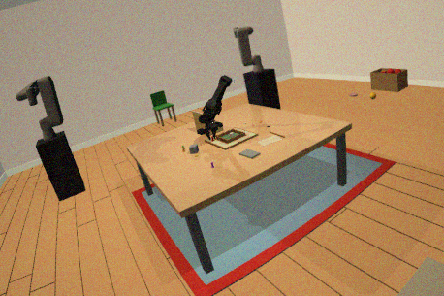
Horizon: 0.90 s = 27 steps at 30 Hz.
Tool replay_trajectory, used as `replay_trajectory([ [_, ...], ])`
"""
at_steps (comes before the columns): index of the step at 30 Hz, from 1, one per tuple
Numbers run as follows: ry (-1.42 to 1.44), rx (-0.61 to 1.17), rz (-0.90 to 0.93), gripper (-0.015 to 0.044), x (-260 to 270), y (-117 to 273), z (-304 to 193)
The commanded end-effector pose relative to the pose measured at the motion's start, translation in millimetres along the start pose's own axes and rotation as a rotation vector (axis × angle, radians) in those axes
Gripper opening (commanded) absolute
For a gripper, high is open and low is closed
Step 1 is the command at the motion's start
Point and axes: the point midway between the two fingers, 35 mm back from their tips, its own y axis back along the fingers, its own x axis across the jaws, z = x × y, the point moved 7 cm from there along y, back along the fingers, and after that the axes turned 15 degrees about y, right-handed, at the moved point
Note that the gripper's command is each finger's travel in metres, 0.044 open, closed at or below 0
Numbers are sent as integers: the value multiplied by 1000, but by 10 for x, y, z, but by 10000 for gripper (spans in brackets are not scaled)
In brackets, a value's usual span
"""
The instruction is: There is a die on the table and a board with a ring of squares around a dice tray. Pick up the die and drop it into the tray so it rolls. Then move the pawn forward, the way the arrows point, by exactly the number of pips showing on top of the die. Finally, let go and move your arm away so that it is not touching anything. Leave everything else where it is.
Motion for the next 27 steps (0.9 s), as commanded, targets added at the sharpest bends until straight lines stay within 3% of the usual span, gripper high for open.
replay_trajectory([
  [1, -4, -5, 3, 69, 5, -15, -1],
  [15, -4, -5, 2, 0, -4, 26, 6],
  [27, -6, -2, -5, 0, -64, 854, 33],
])
